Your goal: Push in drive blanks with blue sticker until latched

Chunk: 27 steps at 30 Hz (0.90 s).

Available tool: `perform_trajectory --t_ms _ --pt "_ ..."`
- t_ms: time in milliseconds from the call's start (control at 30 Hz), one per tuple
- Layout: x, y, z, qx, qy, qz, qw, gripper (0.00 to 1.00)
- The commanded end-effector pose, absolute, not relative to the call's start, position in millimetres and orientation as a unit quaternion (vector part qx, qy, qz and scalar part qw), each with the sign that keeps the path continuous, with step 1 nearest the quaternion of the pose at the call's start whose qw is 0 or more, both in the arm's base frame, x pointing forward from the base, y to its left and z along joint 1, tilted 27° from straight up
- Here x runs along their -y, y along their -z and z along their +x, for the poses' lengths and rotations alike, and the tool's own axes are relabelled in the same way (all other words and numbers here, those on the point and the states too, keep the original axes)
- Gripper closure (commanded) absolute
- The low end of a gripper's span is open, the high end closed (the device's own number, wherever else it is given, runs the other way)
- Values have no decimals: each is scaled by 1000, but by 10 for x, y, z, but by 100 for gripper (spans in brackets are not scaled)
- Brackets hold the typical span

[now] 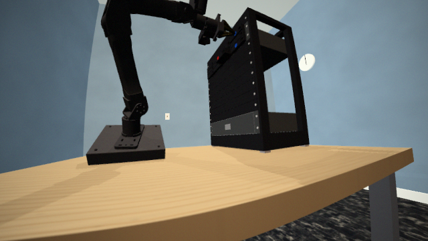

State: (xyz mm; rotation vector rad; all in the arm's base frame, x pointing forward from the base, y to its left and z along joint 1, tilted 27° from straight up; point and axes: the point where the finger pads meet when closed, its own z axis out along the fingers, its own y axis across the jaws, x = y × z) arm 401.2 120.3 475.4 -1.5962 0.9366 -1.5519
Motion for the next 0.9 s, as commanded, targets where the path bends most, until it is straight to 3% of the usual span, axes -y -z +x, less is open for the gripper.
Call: perform_trajectory --t_ms 0,867 --pt "-1361 -4960 4078 -346 600 -601 399 100" --pt "-1346 -4960 4102 -348 601 -600 398 100"
